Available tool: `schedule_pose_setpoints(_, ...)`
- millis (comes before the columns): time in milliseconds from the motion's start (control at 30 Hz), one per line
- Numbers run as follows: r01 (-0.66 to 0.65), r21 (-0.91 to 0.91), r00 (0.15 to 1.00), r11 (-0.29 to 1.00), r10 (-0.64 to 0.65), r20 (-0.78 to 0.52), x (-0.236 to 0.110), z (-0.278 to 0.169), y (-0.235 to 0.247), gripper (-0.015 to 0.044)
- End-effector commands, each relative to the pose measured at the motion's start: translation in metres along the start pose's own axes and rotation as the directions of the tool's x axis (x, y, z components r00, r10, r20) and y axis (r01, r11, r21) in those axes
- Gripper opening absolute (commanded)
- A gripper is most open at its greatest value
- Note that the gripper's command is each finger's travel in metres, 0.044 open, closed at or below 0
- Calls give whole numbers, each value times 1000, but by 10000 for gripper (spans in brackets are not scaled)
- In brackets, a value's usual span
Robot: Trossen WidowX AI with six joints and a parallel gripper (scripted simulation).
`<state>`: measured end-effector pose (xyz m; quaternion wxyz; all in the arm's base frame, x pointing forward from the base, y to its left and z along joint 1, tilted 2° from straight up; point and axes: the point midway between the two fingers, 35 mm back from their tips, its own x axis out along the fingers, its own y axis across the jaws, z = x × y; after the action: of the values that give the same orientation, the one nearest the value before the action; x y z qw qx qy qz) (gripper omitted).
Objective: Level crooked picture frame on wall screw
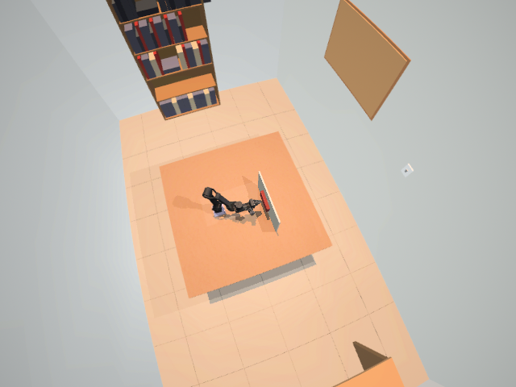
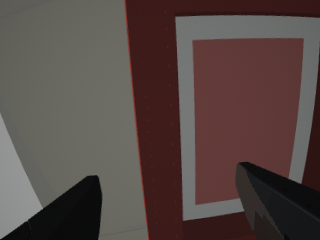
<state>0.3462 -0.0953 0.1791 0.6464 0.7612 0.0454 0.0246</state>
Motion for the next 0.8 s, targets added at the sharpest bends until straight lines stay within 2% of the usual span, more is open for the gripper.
schedule_pose_setpoints(0,-6,-1,1000,1000,6,1,4,0,3,260)
schedule_pose_setpoints(767,-9,0,1000,1000,9,1,39,0,3,260)
